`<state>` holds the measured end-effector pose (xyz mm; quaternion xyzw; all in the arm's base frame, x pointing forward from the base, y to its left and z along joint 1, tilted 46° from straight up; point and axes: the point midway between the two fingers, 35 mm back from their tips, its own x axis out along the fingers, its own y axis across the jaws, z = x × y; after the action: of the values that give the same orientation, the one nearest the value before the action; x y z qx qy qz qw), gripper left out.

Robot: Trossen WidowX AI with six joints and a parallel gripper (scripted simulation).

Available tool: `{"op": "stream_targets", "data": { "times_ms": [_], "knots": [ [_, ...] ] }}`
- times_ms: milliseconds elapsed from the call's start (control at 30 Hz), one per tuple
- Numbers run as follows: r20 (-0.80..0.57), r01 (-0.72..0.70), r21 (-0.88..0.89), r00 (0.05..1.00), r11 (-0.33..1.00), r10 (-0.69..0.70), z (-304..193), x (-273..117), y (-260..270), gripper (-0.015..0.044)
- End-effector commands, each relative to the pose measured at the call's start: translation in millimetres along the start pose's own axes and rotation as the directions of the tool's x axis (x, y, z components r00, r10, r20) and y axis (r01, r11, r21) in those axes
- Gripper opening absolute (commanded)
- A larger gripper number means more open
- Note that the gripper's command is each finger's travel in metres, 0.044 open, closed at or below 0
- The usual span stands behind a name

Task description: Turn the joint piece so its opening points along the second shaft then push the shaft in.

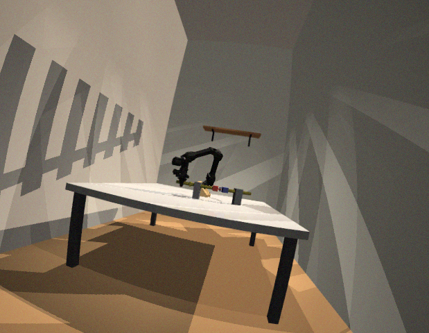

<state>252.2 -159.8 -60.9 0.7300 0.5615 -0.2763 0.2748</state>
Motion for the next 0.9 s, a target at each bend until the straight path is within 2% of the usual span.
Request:
{"op": "stream_targets", "data": {
  "times_ms": [0,567,867],
  "knots": [
    [-0.007,-0.001,0.002,1.000,1.000,0.001,-8,1,0,0.0000],
    [-0.009,-0.001,0.003,1.000,1.000,0.001,-33,1,0,0.0000],
    [-0.001,0.003,0.001,1.000,1.000,-0.003,-30,0,0,0.0000]
  ]
}}
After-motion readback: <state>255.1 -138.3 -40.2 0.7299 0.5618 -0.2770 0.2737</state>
